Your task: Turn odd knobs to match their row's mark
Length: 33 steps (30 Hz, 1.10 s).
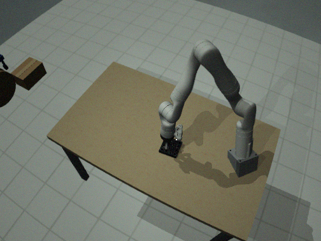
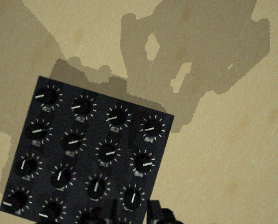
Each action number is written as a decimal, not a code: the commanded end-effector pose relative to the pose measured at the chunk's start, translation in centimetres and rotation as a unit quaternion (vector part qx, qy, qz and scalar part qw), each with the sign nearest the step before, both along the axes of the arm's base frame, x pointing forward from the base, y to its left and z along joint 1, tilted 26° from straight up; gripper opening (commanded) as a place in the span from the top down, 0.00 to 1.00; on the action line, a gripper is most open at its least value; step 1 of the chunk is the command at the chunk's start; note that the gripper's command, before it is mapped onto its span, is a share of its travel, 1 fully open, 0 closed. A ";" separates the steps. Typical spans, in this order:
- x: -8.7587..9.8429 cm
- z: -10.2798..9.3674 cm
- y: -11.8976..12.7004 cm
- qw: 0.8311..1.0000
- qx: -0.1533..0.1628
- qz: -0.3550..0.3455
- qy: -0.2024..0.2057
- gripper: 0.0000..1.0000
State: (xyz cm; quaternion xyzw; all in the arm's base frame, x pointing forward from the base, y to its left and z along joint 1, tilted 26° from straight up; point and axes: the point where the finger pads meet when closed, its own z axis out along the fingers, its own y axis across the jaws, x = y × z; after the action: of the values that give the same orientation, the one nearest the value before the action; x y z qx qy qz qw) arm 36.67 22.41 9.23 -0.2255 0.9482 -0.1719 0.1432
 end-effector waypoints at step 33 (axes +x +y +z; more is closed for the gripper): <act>-3.6 9.3 2.7 1.000 0.001 0.000 0.000 0.00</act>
State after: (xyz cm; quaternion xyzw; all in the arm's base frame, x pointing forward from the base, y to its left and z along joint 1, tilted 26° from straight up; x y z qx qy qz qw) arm 33.29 24.44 17.57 -0.2232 0.9482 -0.1789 0.1382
